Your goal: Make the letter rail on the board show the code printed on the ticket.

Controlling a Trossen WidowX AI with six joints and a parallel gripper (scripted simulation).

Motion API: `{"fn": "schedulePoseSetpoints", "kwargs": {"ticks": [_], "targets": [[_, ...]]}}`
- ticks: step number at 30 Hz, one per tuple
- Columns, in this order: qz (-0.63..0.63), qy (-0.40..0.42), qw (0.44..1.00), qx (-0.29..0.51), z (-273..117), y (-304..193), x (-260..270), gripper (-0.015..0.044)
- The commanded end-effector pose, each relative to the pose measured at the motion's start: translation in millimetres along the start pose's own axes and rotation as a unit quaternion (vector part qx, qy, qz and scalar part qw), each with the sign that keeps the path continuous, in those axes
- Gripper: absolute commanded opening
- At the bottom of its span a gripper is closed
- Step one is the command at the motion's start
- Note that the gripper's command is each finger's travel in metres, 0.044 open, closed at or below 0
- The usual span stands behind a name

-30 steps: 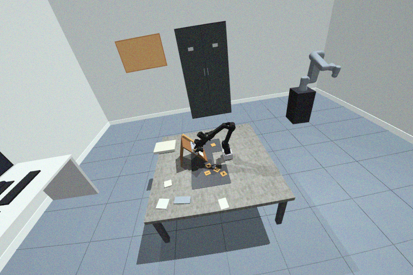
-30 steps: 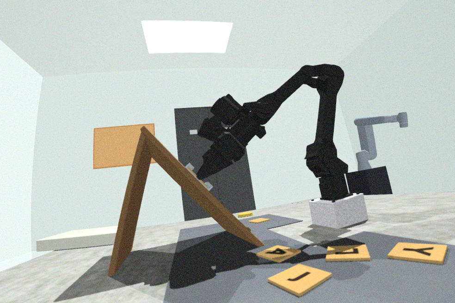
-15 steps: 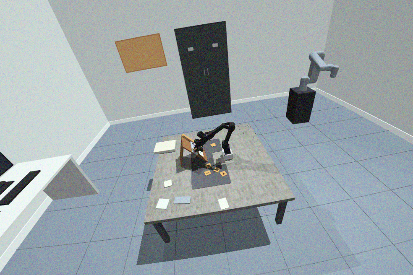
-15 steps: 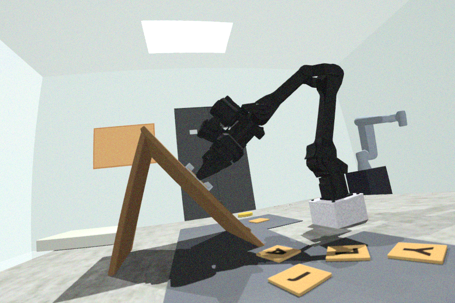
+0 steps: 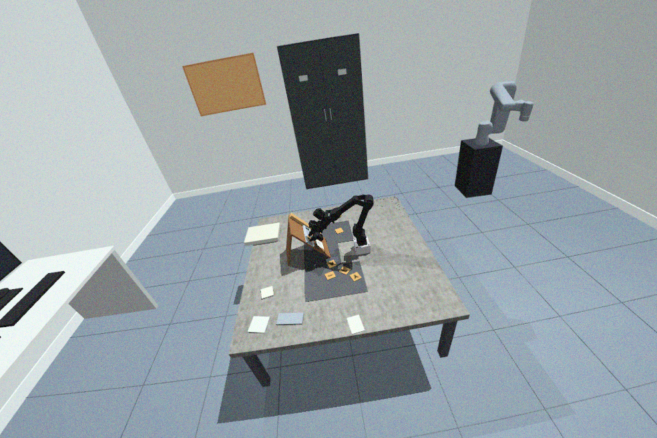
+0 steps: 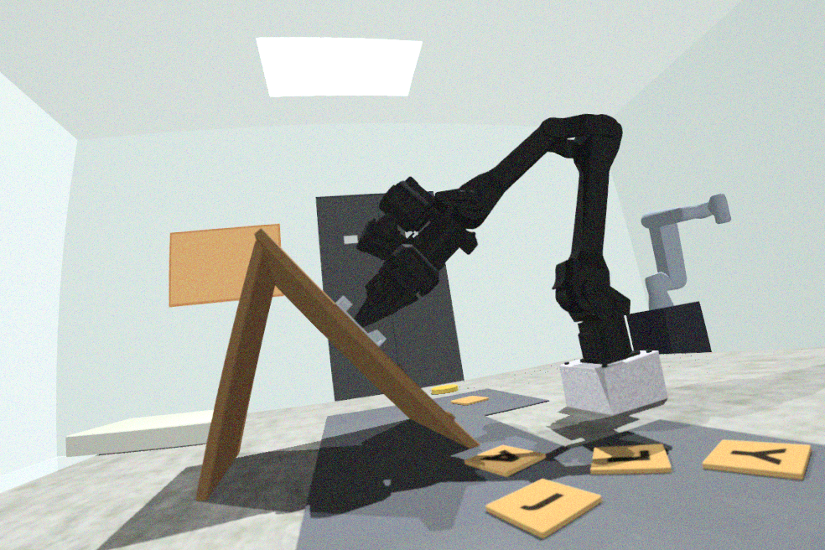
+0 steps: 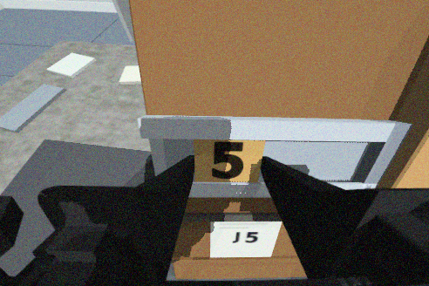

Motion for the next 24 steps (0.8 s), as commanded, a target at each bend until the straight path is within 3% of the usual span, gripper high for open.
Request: {"fn": "schedulePoseSetpoints", "kwargs": {"ticks": [1,24], "targets": [[-0.002,0.001,1.0,-0.001,-0.2,1.1,-2.6,0.0],[-0.002,0.0,1.0,-0.001,-0.3,0.7,-15.3,0.0]]}}
Point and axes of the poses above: the point midway between the two fingers, 35 mm back from their tips, its own z axis out along the fingers, its own x axis across the jaws, y = z × x, the point moved 5 cm from there along -z, back along the fingers, and after that the axes turned 3 degrees about -z, right-handed, at the moved point
